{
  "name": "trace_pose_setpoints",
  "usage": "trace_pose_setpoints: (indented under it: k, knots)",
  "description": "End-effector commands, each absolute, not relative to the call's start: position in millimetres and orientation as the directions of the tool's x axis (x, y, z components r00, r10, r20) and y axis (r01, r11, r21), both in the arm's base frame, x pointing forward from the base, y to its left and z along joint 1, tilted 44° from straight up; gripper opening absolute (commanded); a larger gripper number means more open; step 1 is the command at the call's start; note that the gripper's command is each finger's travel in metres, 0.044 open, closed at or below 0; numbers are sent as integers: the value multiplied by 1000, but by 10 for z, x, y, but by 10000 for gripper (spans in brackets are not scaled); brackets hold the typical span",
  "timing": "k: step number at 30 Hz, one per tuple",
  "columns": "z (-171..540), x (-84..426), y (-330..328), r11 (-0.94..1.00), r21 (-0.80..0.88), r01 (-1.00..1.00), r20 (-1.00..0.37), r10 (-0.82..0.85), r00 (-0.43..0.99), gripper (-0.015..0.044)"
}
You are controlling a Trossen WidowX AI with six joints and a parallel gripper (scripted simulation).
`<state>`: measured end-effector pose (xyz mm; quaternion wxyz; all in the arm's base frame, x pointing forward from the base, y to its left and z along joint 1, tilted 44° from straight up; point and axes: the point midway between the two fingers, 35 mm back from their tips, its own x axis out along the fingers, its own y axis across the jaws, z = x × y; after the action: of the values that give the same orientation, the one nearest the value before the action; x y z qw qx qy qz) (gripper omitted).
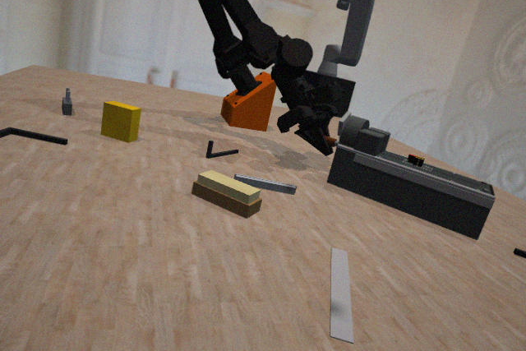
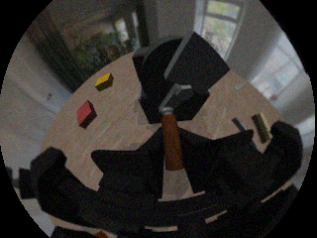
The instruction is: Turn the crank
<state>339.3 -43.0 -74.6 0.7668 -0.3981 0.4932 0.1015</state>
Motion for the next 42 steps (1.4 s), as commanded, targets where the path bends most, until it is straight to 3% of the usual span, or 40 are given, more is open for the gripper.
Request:
trace_pose_setpoints:
  k: [1, 42]
  knots:
    - [-732, 3435, -515, 666, -519, -536, -833, -254, 492, 0]
    - [-684, 3488, -579, 666, -519, -536, -833, -254, 492, 0]
